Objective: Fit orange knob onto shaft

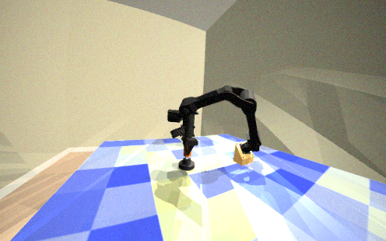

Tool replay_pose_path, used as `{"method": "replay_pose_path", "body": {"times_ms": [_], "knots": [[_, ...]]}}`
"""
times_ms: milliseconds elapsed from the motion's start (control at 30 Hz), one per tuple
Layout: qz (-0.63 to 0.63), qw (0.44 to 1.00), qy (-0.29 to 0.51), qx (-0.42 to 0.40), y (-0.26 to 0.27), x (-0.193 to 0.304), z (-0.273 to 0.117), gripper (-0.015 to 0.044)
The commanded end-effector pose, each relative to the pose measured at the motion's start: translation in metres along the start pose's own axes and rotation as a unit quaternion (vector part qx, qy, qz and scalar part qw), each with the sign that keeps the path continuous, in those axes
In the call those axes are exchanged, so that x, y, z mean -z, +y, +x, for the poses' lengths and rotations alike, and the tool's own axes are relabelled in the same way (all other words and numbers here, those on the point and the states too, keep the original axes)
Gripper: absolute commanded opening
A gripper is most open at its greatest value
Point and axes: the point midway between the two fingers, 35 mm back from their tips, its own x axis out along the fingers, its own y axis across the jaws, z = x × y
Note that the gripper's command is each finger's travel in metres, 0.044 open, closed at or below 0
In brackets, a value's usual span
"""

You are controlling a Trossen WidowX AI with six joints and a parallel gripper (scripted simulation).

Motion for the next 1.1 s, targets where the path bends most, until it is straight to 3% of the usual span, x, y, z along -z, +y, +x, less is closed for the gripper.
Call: {"method": "replay_pose_path", "body": {"times_ms": [0,400,633,1067], "knots": [[-0.002,1.0,-0.001,-0.001,0.0033,-0.0013,0.0006,0.0],[-0.002,1.0,-0.001,-0.001,0.0029,-0.0013,-0.0038,0.0],[-0.101,0.995,-0.001,-0.001,0.0017,-0.0015,-0.0034,0.0],[-0.107,0.994,-0.001,-0.001,0.0004,-0.0001,0.001,0.0]]}}
